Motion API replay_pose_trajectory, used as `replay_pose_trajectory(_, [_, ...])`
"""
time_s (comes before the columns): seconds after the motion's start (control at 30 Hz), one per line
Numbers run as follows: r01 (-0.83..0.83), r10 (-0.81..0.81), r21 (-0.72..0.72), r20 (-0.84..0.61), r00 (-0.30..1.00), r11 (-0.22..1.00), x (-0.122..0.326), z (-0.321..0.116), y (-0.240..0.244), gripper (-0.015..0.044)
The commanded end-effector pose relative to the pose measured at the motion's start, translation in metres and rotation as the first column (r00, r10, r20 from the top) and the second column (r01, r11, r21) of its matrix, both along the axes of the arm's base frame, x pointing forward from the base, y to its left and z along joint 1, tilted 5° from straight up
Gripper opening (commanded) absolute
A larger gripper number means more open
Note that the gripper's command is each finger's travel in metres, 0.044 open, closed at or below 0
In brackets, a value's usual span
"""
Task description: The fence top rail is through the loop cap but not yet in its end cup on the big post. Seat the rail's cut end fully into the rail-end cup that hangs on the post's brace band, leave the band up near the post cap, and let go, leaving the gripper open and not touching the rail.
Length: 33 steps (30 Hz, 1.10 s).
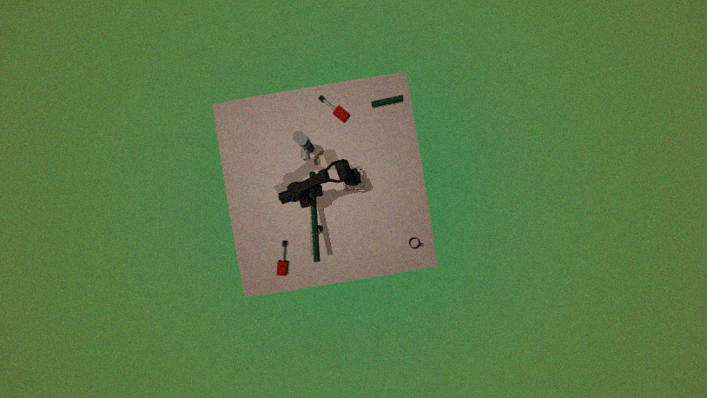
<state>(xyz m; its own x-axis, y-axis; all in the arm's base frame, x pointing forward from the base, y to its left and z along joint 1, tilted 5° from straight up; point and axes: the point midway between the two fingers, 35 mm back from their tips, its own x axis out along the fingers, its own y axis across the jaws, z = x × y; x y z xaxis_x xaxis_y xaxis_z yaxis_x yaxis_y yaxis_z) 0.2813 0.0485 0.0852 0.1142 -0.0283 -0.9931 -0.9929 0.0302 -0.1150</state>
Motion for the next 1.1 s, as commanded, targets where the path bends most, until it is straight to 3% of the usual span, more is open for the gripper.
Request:
replay_pose_trajectory(0.0, [-0.007,0.007,0.003,-0.010,1.000,1.000,-0.001,-0.015,0.000,0.0440])
replay_pose_trajectory(1.07, [-0.007,0.007,0.003,-0.010,1.000,1.000,0.006,-0.065,-0.001,0.0440])
